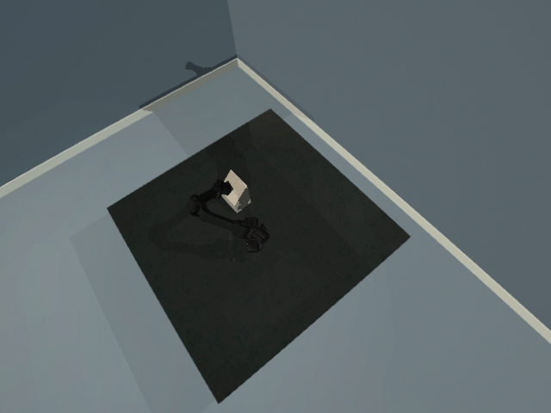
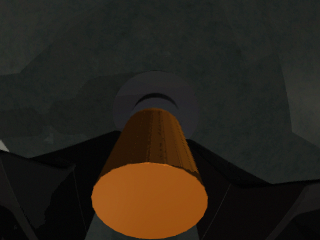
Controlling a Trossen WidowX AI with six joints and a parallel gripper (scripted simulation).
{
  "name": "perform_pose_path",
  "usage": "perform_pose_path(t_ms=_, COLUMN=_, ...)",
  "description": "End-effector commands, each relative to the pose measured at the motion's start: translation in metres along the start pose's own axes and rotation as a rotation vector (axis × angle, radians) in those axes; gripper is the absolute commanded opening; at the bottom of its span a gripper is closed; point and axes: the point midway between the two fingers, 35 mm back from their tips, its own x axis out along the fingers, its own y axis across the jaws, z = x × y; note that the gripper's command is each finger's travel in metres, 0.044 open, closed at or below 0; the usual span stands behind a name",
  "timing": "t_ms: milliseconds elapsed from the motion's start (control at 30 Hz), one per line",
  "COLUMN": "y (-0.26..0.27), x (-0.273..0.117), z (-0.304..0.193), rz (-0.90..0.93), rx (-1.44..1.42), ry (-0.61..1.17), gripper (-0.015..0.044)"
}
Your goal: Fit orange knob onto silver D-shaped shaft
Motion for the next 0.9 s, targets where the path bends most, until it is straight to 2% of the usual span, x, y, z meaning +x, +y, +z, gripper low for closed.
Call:
perform_pose_path(t_ms=0, y=-0.0013, x=0.0012, z=0.0018, rz=-0.006, rx=0.005, ry=-0.004, gripper=0.0)
perform_pose_path(t_ms=867, y=-0.0015, x=0.0032, z=0.0015, rz=-0.006, rx=-0.003, ry=-0.004, gripper=0.0)
